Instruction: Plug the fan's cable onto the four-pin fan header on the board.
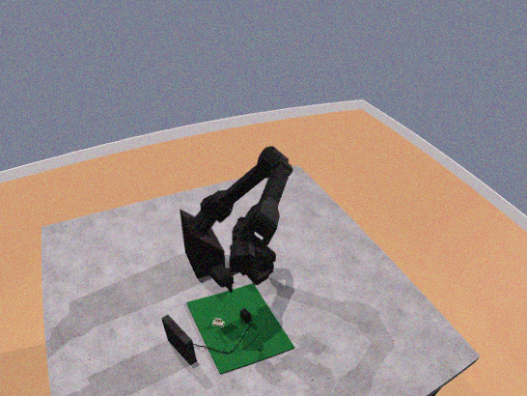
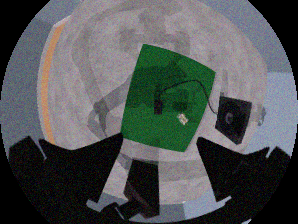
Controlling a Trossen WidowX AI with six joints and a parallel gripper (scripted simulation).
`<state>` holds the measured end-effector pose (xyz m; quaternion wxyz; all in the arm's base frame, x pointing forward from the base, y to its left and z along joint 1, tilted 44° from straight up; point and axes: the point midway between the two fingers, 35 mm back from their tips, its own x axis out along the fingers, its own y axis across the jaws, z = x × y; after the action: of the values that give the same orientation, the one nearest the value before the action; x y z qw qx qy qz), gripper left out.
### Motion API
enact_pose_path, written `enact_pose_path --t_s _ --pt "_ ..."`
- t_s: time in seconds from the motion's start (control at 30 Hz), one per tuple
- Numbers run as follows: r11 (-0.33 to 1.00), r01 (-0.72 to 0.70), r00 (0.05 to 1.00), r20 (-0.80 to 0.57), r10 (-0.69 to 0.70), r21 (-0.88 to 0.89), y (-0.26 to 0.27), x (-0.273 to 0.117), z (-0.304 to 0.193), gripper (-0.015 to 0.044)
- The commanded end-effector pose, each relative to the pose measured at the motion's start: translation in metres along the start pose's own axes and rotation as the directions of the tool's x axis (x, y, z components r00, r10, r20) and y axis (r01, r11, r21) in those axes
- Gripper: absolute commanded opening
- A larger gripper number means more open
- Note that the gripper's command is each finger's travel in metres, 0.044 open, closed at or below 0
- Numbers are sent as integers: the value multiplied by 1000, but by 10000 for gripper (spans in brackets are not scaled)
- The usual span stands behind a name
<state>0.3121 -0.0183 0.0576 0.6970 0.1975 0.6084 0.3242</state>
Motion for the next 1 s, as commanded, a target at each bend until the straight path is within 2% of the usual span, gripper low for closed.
enact_pose_path --t_s 0.0,0.17,0.37,0.97 --pt "999 -4 1000 -3 4 -50 -2 -3 3 440" --pt "999 -2 1000 -3 2 -50 -4 13 5 440" --pt "999 -7 1000 -2 7 -50 -2 94 3 440" --pt "999 -7 1000 -2 7 -50 -2 114 3 440"
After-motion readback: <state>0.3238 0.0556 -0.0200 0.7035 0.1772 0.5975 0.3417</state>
